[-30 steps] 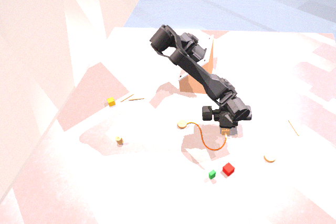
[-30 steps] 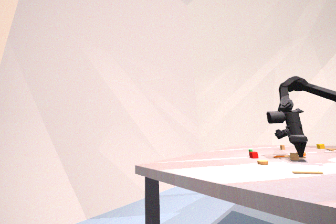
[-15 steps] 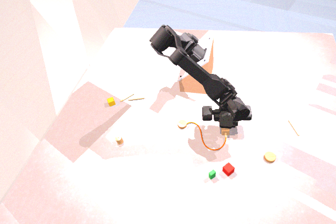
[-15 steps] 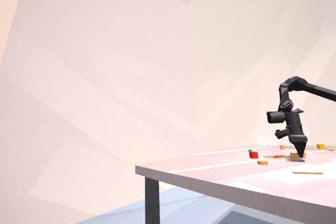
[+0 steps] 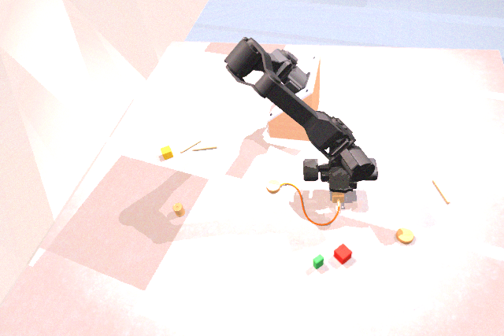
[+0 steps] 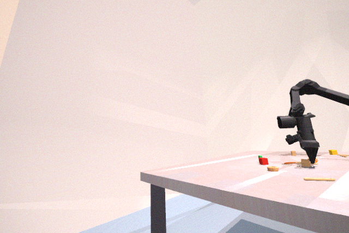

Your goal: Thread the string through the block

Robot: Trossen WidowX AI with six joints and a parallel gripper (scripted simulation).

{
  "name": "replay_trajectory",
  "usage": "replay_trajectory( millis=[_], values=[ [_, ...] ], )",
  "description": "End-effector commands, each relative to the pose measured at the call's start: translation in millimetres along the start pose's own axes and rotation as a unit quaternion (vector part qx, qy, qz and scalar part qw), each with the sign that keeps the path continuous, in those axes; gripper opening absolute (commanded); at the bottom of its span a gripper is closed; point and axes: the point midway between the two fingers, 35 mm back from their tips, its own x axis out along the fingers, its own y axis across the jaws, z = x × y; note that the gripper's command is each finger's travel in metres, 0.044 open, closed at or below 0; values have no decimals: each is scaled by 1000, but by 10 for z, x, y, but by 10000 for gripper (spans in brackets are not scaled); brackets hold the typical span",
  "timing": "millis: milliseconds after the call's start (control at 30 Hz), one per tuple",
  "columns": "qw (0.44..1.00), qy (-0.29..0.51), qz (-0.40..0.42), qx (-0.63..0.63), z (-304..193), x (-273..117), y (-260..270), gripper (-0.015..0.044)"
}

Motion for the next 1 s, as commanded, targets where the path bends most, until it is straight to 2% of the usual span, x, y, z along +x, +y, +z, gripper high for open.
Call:
replay_trajectory(
  millis=[0, 133, 733, 967],
  values=[
    [1000, 9, -2, 0, -37, 62, -18, 121],
    [1000, 9, -2, 0, -37, 62, -18, 121],
    [1000, 0, 0, 0, 0, 0, 0, 1],
    [1000, 0, 0, 0, 0, 0, 0, 0]
  ],
)
